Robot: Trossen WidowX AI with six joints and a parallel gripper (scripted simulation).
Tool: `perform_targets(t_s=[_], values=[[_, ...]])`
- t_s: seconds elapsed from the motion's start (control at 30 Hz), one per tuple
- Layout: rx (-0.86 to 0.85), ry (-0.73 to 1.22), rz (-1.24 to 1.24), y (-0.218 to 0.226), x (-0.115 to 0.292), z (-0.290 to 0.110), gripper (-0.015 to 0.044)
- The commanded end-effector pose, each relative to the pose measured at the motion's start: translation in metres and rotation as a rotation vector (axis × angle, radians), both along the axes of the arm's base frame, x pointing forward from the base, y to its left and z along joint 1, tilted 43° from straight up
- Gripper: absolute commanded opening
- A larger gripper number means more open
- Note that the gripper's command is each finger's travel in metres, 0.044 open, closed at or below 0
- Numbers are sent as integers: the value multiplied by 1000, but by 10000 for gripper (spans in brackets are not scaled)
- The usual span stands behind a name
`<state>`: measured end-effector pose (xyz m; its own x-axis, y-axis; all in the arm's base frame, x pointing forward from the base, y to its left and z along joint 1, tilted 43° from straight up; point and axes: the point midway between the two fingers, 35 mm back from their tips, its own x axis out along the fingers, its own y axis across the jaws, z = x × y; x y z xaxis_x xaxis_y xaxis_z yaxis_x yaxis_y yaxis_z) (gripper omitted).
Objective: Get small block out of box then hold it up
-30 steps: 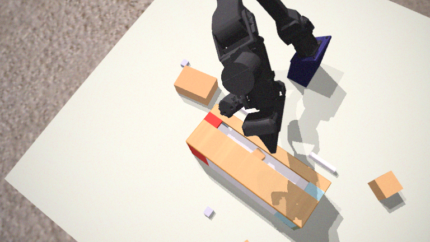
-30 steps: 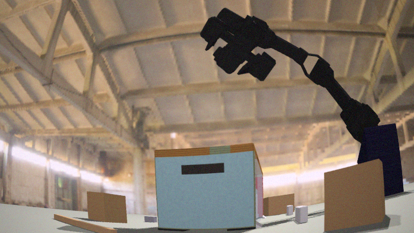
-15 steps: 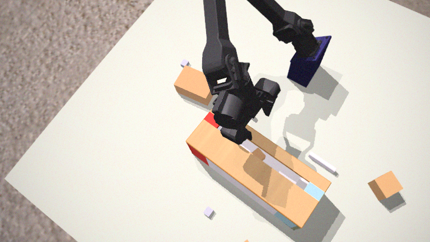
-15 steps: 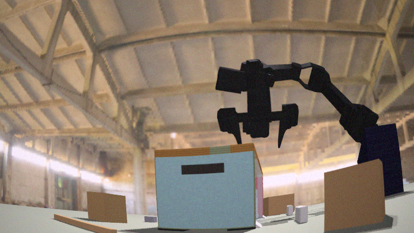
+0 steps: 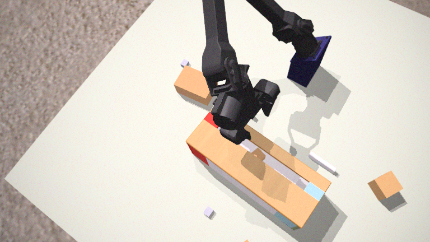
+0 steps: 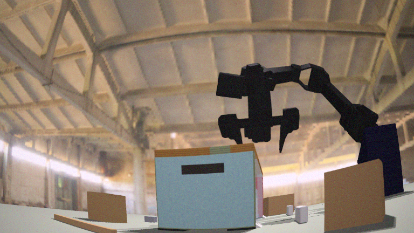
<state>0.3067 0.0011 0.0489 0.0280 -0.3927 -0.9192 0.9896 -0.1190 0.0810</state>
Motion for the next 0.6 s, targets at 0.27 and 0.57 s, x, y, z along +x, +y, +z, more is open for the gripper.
perform_targets(t_s=[0.27,0.57], values=[[-7,10,-4,-16,0,-17,400],[-7,9,-4,-26,1,-28,400]])
